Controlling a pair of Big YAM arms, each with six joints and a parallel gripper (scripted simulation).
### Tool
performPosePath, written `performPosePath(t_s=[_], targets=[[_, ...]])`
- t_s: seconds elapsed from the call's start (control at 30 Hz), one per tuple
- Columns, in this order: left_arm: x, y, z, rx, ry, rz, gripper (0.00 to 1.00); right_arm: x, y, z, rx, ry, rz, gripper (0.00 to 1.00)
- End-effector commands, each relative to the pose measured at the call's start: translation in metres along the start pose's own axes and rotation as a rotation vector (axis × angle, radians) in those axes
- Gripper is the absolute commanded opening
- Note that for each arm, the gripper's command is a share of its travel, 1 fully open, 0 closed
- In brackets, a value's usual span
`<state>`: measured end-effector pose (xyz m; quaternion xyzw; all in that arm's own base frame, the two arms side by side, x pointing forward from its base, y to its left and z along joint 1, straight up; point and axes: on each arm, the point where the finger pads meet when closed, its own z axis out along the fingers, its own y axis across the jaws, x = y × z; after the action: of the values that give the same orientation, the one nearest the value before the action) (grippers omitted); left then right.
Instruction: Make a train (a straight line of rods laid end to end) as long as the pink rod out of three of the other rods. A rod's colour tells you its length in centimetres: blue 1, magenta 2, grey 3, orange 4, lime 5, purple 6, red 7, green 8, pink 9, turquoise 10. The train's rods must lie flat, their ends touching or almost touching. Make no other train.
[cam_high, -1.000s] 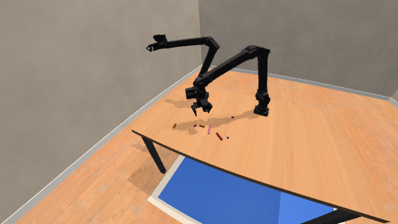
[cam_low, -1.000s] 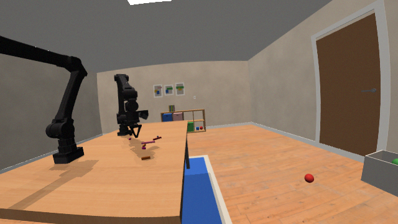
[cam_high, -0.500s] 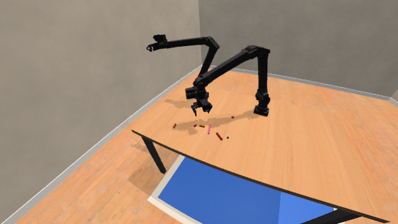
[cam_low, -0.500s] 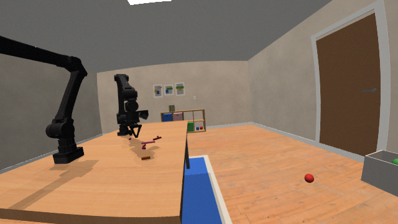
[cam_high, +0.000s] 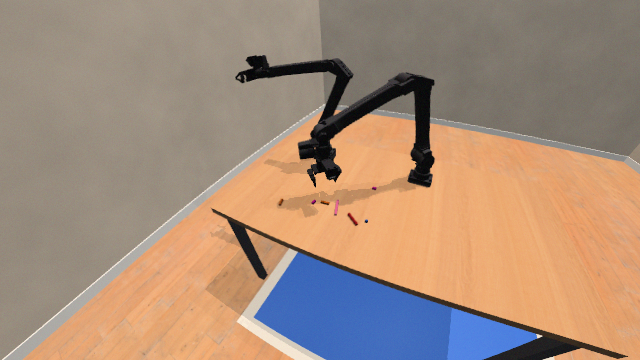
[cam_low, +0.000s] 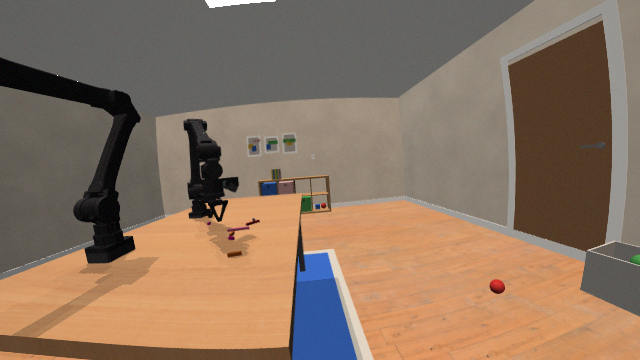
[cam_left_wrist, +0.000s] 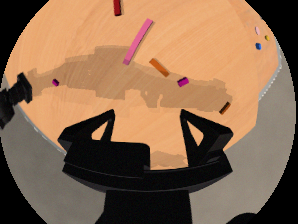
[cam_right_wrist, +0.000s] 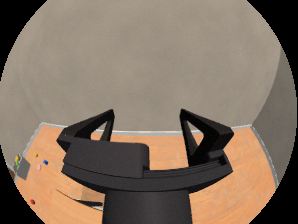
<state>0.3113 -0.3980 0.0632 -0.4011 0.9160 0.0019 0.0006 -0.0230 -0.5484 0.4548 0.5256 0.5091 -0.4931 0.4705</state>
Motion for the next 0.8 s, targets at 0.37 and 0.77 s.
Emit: performPosePath(t_s=[0.37,0.77], targets=[[-0.055,0.003,-0.014,0.042,0.001,0.215,1.0,-0.045,-0.004,-0.007,0.009,-0.071,0.008,1.0],[-0.111,0.021,-0.013,0.041,-0.007,0.472,1.0,-0.045,-0.004,-0.007,0.009,-0.071,0.008,1.0]])
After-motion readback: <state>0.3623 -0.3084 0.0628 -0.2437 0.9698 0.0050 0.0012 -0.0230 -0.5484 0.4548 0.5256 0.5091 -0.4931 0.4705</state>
